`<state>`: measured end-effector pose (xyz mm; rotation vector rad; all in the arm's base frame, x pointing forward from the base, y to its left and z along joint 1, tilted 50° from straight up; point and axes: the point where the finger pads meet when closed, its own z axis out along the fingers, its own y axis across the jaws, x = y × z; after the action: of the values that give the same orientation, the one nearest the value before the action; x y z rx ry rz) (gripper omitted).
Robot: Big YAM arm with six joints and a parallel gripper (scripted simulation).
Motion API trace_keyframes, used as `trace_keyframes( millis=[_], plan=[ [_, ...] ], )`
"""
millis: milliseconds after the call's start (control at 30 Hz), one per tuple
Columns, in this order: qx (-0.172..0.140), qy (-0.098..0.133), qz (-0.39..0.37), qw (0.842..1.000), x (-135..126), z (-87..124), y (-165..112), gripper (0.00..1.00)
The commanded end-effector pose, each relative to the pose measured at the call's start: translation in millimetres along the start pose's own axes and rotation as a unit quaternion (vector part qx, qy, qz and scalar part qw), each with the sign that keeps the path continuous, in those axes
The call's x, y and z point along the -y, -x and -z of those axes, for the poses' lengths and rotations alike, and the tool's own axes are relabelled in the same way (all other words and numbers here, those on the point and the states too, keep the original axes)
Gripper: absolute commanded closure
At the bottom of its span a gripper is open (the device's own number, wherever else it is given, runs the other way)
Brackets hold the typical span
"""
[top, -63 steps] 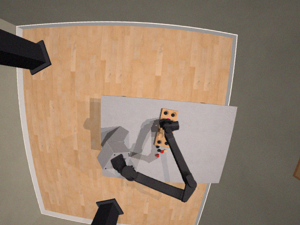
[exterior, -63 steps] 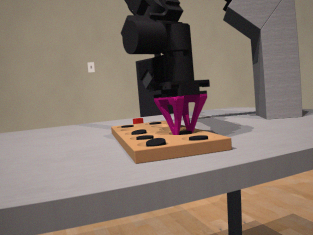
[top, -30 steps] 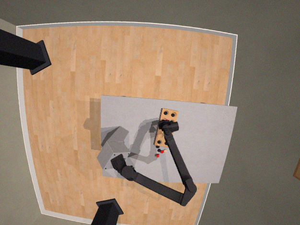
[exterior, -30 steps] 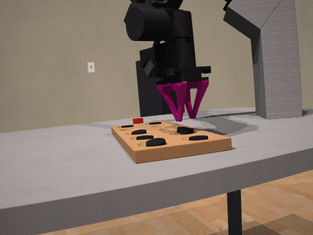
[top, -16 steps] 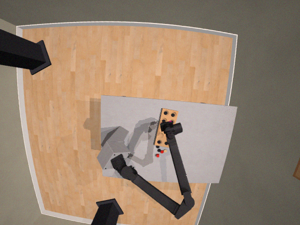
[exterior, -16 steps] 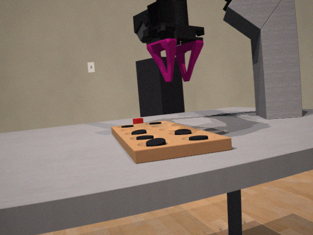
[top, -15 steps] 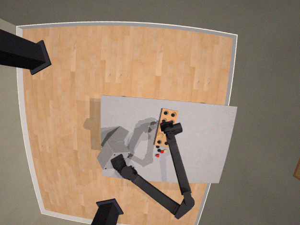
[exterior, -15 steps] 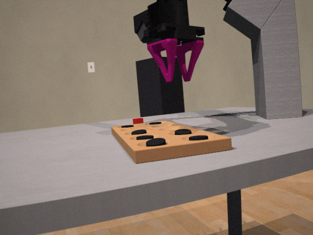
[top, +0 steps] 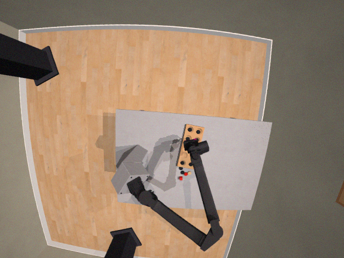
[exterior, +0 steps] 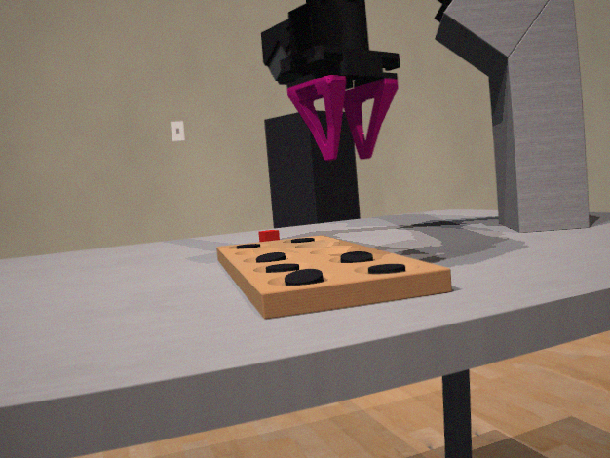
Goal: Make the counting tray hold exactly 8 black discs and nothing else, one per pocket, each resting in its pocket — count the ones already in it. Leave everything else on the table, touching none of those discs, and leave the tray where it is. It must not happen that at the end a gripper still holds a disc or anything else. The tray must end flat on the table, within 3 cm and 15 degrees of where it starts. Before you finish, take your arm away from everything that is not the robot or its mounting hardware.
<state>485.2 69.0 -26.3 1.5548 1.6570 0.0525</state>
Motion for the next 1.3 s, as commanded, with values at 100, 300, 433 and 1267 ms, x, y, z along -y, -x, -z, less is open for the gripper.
trace_keyframes(
  millis=[100, 300, 433, 1267],
  plan=[
    [0.002, -0.006, -0.003, 1.0, 4.5, -3.3, -1.0, 0.56],
    [0.002, -0.006, -0.003, 1.0, 4.5, -3.3, -1.0, 0.56],
    [0.002, -0.006, -0.003, 1.0, 4.5, -3.3, -1.0, 0.56],
    [-0.015, 0.029, 0.009, 0.999, -39.7, 9.0, 17.6, 0.56]
  ],
)
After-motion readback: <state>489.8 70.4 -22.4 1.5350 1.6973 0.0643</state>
